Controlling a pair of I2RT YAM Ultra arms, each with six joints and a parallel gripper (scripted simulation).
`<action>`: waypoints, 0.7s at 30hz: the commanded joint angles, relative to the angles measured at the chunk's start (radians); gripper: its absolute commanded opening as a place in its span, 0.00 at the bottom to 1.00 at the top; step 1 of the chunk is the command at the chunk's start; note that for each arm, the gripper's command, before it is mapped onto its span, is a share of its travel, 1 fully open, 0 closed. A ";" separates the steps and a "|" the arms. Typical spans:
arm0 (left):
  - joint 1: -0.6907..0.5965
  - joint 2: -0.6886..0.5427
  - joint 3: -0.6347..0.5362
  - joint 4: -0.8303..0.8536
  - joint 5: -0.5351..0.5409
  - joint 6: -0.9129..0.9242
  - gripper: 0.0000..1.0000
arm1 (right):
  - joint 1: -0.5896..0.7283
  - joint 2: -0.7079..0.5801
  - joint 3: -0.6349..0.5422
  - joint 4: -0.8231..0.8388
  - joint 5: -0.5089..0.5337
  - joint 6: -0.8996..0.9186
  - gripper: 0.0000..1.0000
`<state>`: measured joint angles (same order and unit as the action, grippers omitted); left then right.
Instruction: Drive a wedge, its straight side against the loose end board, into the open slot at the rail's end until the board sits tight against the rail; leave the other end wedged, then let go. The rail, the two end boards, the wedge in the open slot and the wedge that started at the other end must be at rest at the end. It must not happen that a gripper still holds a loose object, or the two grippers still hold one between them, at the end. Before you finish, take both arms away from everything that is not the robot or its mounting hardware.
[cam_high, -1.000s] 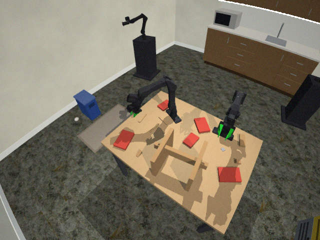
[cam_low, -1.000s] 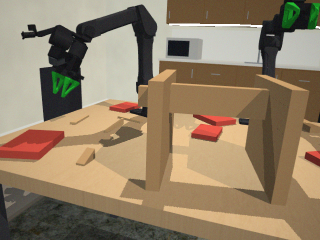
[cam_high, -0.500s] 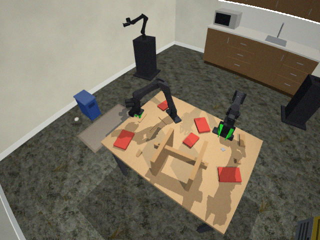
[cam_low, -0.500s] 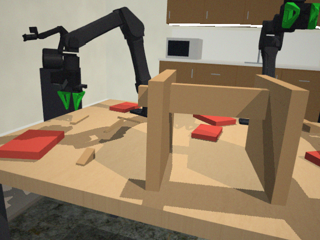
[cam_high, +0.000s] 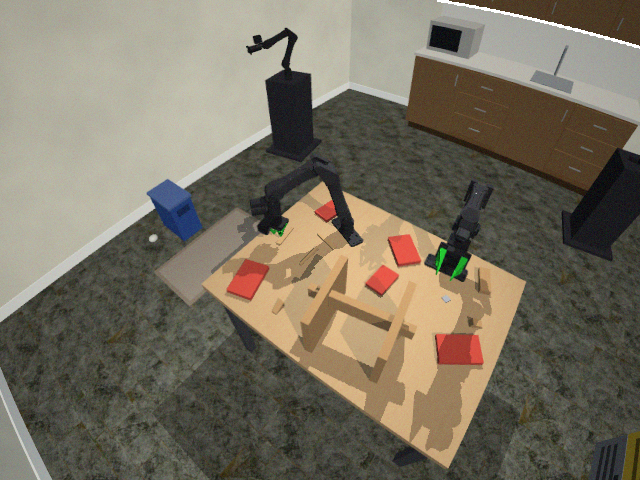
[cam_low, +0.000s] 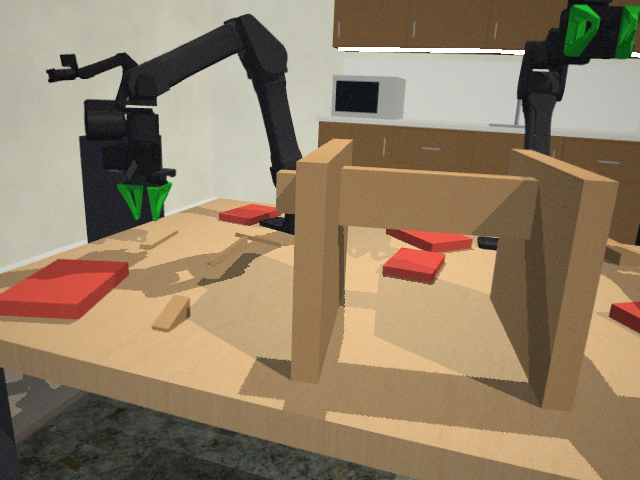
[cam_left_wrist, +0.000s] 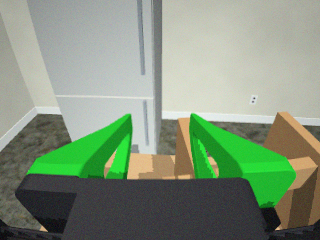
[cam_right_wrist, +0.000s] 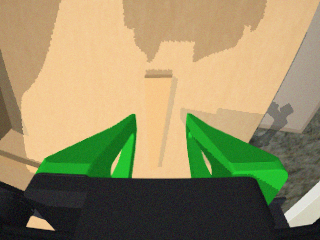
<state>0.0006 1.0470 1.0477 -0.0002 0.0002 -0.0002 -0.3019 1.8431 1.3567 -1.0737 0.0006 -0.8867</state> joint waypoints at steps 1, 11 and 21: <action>-0.011 -0.001 0.006 0.003 -0.004 0.005 0.44 | -0.004 -0.032 0.036 -0.004 -0.008 -0.008 0.38; -0.011 -0.001 0.006 0.003 -0.004 0.005 0.44 | -0.010 -0.023 0.023 0.010 -0.008 -0.007 0.38; -0.011 -0.001 0.006 0.003 -0.004 0.005 0.44 | -0.007 -0.026 0.011 0.011 -0.009 -0.007 0.38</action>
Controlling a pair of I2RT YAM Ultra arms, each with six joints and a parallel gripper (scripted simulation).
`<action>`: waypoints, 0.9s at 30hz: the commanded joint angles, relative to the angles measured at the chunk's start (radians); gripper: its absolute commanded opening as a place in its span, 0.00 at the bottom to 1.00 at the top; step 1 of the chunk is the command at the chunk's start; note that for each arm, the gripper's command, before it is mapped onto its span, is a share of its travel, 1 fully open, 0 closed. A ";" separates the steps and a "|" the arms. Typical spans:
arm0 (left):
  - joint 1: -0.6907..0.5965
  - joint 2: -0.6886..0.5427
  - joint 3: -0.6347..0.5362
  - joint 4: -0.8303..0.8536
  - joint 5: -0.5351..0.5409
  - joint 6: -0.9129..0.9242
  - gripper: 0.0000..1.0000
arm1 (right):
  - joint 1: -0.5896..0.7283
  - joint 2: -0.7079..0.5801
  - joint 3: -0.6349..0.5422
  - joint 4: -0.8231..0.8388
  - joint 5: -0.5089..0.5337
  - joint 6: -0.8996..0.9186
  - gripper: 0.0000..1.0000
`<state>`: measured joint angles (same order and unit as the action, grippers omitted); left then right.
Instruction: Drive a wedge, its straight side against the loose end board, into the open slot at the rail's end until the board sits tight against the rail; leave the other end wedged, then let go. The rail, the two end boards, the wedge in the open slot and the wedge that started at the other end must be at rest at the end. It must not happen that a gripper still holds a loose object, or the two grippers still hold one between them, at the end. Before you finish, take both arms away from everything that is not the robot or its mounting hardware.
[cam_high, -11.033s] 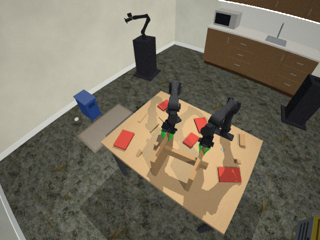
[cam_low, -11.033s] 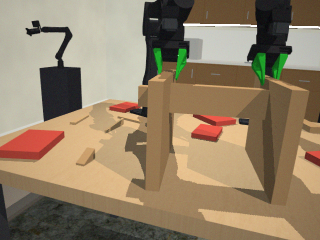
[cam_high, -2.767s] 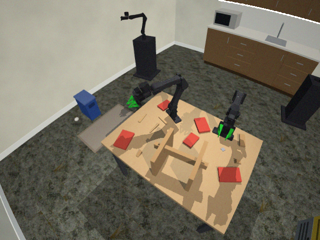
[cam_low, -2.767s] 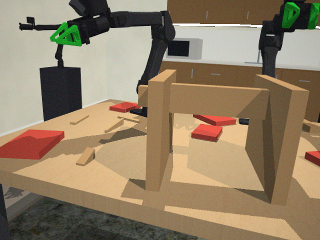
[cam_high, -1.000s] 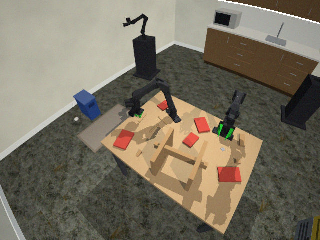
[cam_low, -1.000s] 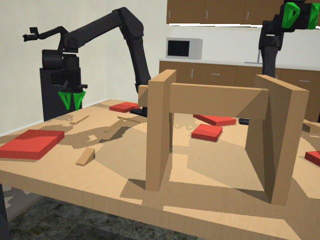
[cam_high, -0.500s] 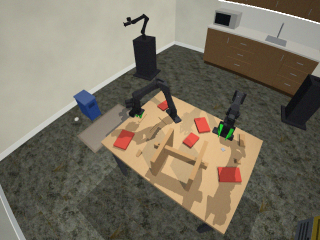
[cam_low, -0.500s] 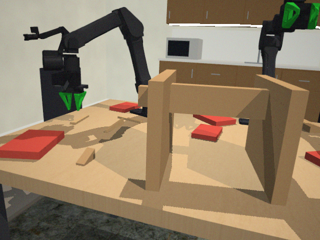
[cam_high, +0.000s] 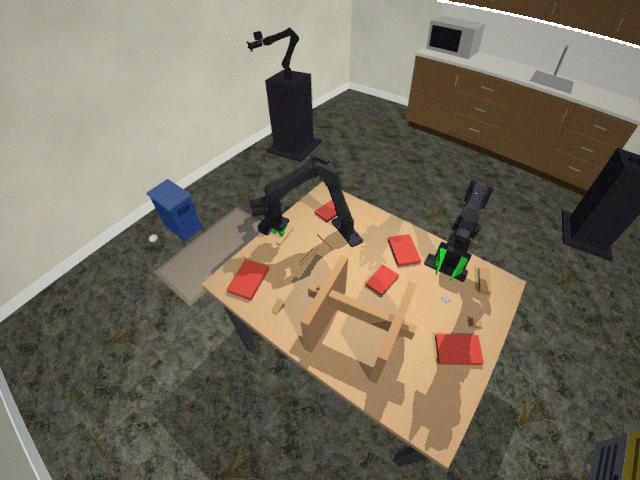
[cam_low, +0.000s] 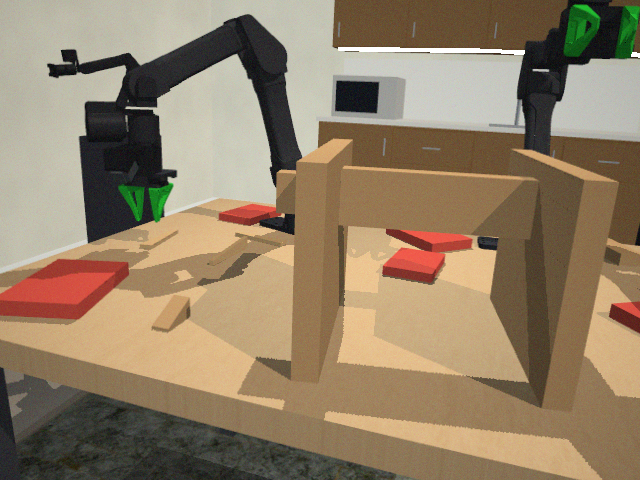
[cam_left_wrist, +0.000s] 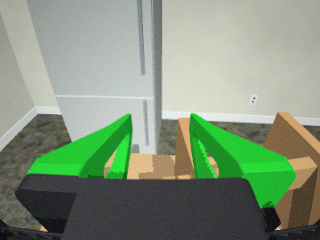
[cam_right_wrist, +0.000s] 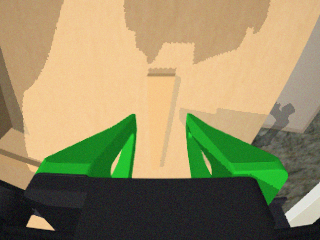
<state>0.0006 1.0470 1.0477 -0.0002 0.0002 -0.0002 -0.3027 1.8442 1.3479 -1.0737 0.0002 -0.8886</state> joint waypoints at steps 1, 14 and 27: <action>-0.011 -0.001 0.006 0.003 -0.004 0.005 0.44 | -0.006 -0.028 0.023 0.012 -0.009 -0.005 0.38; -0.011 -0.001 0.006 0.003 -0.004 0.005 0.44 | -0.003 0.010 -0.062 0.096 -0.009 -0.003 0.38; -0.011 -0.001 0.006 0.003 -0.004 0.005 0.44 | 0.001 0.038 -0.105 0.167 -0.010 -0.001 0.38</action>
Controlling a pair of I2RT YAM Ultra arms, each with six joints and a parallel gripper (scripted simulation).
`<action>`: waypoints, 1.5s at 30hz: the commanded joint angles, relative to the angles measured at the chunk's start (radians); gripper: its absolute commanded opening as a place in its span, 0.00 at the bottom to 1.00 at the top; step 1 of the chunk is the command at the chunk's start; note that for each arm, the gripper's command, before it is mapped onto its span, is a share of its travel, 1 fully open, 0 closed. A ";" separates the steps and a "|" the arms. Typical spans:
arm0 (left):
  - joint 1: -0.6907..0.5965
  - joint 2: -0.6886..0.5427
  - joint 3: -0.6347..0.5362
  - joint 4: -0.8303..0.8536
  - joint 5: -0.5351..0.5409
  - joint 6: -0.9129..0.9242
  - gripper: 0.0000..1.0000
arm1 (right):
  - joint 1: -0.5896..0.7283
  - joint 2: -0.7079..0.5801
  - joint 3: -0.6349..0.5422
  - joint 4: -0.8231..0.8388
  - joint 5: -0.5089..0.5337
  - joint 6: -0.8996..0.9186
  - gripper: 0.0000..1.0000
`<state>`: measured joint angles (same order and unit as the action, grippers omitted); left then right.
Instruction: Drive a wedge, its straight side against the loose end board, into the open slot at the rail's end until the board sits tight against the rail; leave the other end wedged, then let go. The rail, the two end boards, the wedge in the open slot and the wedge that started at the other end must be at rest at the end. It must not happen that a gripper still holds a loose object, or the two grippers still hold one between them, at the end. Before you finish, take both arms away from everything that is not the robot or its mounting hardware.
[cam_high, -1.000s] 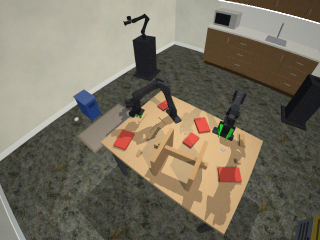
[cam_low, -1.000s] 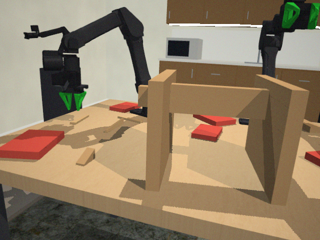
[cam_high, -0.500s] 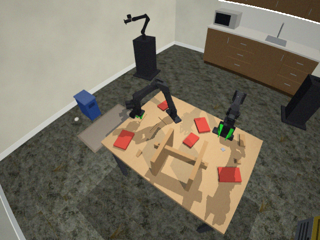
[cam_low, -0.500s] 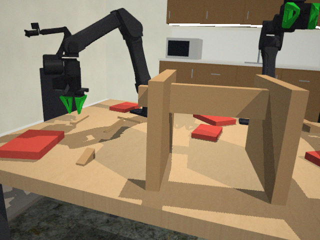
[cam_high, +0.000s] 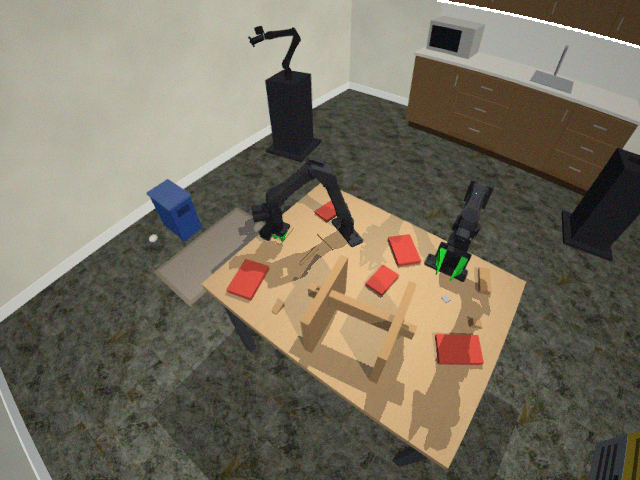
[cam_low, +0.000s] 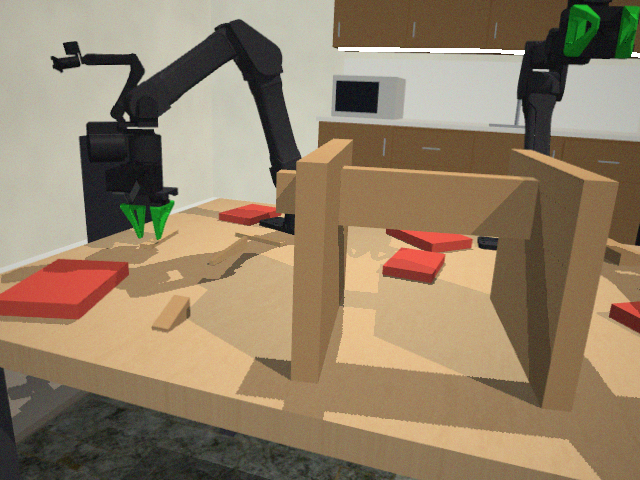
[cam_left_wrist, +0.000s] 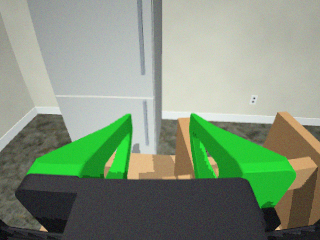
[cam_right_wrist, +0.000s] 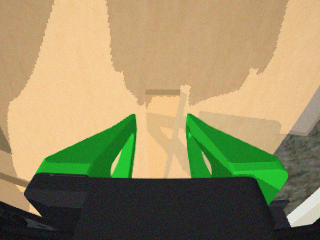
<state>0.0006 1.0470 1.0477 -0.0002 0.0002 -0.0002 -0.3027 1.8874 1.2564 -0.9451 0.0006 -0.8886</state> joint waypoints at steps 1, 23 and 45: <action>-0.011 -0.001 0.006 0.003 -0.004 0.005 0.44 | 0.002 -0.009 -0.013 0.045 -0.010 -0.001 0.38; -0.011 -0.001 0.006 0.003 -0.004 0.005 0.44 | 0.007 -0.015 0.002 0.076 -0.011 0.001 0.03; -0.011 -0.001 0.006 0.003 -0.004 0.005 0.44 | 0.010 -0.051 0.058 -0.042 -0.012 0.011 0.03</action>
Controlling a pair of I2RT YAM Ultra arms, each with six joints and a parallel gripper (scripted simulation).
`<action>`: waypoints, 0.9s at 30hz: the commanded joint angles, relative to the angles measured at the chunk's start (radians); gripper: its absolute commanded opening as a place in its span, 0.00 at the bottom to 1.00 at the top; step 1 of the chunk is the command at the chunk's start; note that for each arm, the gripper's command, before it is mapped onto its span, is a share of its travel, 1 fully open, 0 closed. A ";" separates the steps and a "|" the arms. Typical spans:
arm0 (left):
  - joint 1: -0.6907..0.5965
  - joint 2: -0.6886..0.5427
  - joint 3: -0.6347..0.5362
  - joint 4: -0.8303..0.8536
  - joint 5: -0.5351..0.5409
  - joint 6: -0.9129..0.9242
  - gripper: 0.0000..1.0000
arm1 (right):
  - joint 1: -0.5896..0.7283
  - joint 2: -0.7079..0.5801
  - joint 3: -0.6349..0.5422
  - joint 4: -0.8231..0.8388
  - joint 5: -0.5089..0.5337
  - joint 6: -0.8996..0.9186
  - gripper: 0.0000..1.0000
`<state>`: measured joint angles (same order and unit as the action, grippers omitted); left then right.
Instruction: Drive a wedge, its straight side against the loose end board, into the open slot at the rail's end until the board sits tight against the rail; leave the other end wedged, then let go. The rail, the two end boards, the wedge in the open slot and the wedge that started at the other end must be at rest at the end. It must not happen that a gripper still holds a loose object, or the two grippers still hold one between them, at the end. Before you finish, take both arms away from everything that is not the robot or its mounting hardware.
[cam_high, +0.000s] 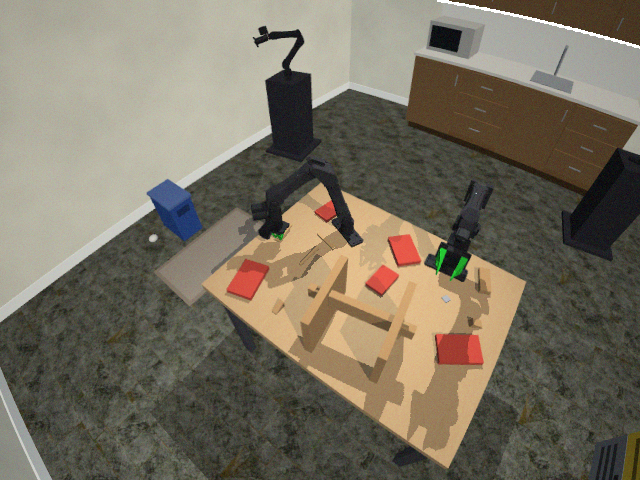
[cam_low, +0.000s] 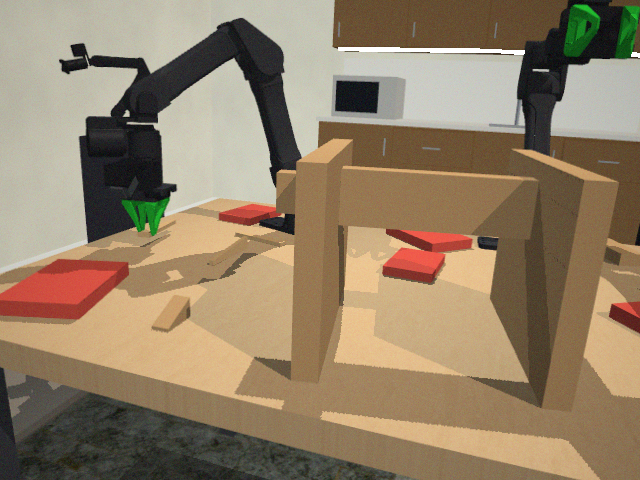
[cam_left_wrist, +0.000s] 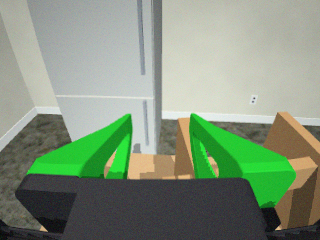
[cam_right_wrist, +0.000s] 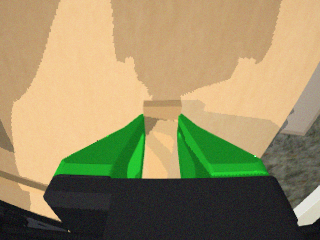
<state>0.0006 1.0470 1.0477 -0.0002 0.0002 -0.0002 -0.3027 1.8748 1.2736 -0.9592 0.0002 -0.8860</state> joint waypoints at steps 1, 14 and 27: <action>-0.011 -0.001 0.006 0.003 -0.004 0.005 0.44 | 0.010 -0.038 0.041 -0.028 -0.012 0.009 0.03; -0.011 -0.001 0.006 0.003 -0.004 0.005 0.44 | 0.013 -0.065 0.100 -0.112 -0.013 0.013 0.03; -0.011 -0.001 0.006 0.003 -0.004 0.005 0.44 | 0.009 -0.077 0.138 -0.159 -0.013 0.015 0.03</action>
<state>0.0006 1.0470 1.0477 -0.0002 0.0002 -0.0002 -0.3023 1.8320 1.3735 -1.1007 -0.0002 -0.8791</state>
